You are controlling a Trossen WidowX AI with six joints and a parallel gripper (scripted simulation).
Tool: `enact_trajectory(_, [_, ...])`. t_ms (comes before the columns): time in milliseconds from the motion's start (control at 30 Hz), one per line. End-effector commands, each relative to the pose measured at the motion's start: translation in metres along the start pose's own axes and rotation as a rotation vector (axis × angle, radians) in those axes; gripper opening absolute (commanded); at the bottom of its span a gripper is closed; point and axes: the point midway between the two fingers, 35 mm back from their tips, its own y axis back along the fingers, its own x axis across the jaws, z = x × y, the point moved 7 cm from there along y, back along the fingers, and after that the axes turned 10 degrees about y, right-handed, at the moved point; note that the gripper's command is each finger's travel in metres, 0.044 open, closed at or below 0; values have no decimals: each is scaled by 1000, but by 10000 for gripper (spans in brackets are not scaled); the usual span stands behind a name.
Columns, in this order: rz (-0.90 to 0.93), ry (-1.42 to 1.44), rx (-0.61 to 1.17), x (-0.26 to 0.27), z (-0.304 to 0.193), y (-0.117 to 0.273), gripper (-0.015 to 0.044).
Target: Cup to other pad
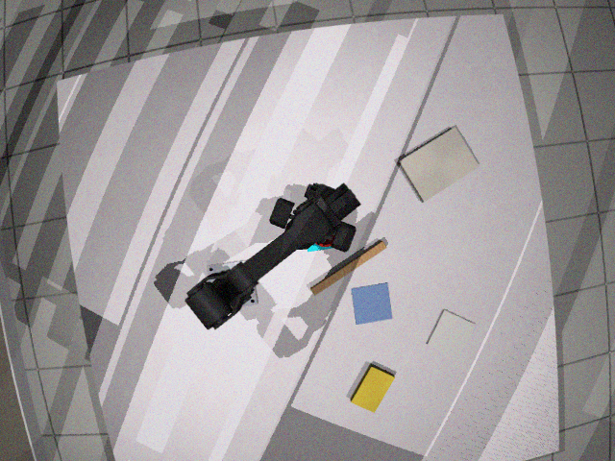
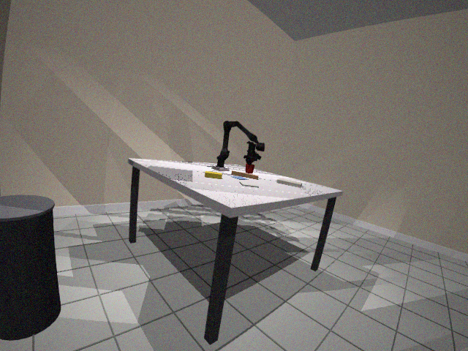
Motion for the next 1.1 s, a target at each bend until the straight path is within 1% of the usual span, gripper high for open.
enact_trajectory(0, [1, -6, 2, 1, 0, -7, 0])
enact_trajectory(267, [1, -6, 2, 2, 0, -17, 0])
enact_trajectory(767, [2, 0, 2, 1, 0, -14, 0])
enact_trajectory(933, [2, 0, 2, 1, 0, -14, 128])
enact_trajectory(1067, [2, 0, 2, 1, 0, -14, 128])
